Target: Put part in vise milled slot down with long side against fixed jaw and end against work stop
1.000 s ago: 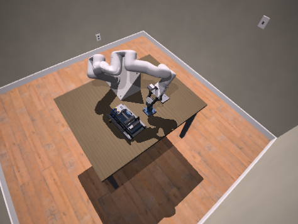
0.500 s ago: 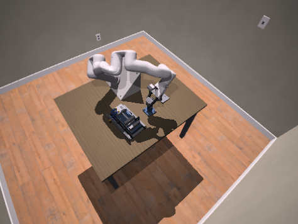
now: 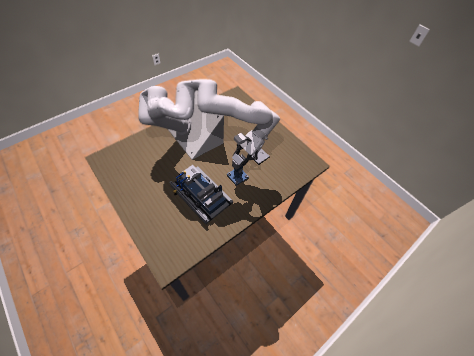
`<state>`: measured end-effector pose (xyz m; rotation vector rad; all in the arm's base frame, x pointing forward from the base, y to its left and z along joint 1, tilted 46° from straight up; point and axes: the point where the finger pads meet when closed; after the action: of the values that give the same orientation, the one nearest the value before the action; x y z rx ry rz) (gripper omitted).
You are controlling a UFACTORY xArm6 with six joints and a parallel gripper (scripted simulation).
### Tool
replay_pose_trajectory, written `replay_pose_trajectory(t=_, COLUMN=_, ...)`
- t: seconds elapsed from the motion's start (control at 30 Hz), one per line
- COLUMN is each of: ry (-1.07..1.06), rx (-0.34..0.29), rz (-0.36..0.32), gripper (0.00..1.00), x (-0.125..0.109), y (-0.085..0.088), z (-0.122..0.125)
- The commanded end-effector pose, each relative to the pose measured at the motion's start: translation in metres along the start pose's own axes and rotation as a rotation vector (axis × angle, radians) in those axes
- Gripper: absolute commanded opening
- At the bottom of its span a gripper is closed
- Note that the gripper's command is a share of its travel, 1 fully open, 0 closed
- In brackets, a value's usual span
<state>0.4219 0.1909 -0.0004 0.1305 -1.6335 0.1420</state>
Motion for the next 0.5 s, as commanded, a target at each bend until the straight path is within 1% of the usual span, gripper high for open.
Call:
replay_pose_trajectory(t=0.0, ry=-0.003, rx=0.002, rz=-0.003, gripper=0.0, x=0.0018, y=0.0022, z=-0.0008)
replay_pose_trajectory(t=0.47, ry=-0.003, rx=0.002, rz=-0.003, gripper=0.0, x=0.0057, y=0.0061, z=-0.0009)
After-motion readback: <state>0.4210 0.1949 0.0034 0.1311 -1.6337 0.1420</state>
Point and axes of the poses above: the point where the finger pads meet when closed, its own y axis back along the fingers, its own z axis across the jaws, x = y × z, and after that the axes turned 5 degrees about -y, right-handed
